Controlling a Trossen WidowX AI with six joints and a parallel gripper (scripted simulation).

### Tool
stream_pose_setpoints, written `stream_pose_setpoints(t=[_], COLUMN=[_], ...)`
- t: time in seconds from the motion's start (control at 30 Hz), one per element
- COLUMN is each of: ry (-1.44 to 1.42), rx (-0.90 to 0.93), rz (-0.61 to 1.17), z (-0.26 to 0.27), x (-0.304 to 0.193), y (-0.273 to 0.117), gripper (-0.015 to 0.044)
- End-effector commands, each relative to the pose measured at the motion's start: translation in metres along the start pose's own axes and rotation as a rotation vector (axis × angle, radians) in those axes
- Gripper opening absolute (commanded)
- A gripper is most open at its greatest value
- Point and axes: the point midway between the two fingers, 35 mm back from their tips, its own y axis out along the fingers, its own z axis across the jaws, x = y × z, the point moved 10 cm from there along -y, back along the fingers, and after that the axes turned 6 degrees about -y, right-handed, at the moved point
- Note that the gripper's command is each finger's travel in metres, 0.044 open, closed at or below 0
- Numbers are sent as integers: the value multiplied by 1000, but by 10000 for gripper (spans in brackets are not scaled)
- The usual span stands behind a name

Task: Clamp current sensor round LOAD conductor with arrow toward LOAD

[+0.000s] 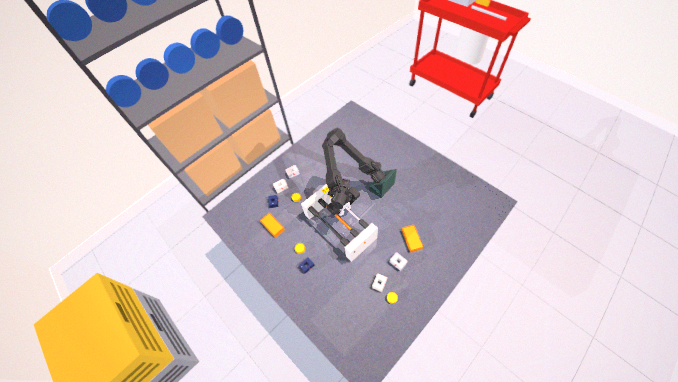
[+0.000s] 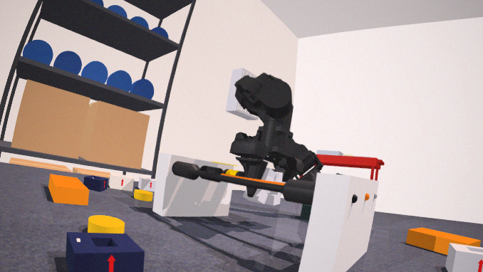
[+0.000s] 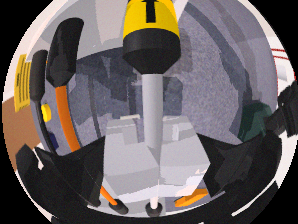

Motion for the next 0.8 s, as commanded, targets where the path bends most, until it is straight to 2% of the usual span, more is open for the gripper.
stream_pose_setpoints(t=[0.0,0.37,0.77], ry=[-2,-7,-7], rx=[21,156,165], rz=[-3,-20,-21], z=[-2,-14,-15], x=[0,-2,-2], y=[-2,-15,-16], gripper=[0,0,0])
